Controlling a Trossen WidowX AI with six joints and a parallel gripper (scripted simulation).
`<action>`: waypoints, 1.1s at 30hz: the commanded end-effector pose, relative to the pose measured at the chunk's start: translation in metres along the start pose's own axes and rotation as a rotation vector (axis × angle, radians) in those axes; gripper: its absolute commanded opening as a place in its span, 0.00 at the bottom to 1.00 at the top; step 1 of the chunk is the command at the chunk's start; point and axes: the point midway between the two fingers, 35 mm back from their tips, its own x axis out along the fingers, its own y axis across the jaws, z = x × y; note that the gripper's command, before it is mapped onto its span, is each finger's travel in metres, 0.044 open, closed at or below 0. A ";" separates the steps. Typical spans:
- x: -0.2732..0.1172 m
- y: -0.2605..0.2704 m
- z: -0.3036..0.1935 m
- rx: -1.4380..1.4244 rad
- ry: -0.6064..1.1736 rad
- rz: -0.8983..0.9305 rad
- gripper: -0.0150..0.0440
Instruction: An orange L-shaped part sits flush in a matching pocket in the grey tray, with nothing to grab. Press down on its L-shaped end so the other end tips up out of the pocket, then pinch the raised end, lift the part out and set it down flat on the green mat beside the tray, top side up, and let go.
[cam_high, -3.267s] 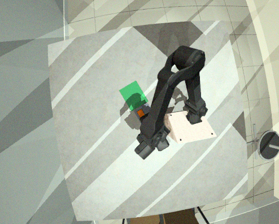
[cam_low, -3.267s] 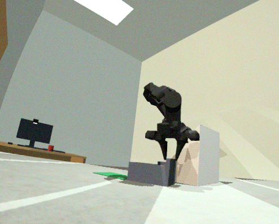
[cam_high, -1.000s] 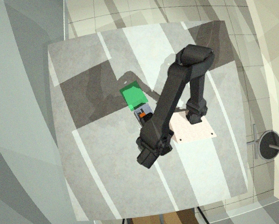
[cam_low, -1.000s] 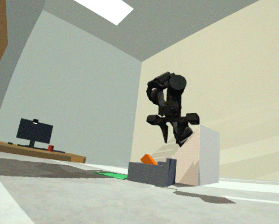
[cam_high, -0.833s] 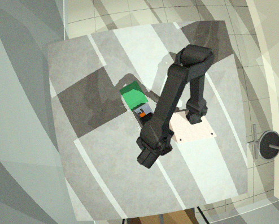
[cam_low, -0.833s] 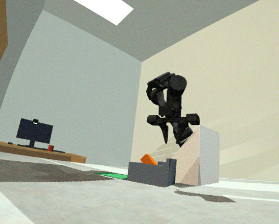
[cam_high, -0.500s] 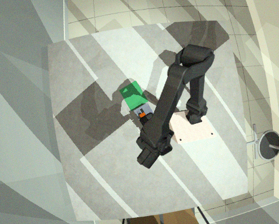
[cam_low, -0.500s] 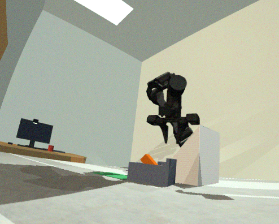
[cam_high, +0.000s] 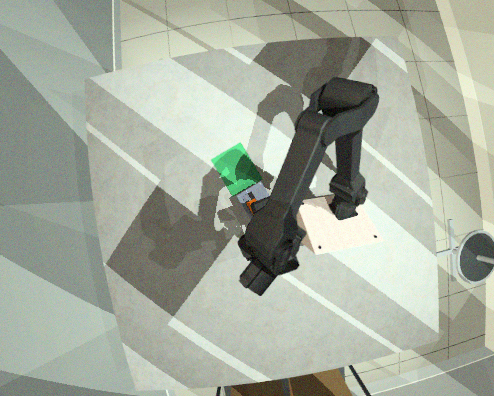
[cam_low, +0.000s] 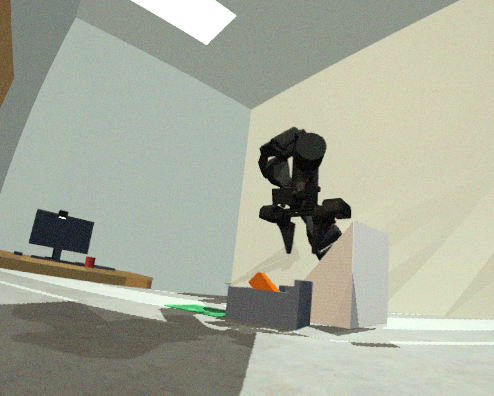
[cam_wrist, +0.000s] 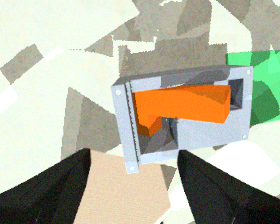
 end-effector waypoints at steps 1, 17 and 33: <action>-0.002 -0.015 0.007 0.297 -0.004 0.000 0.73; -0.004 -0.068 0.019 1.393 0.002 -0.010 0.73; 0.030 -0.069 0.019 1.393 0.001 -0.011 0.73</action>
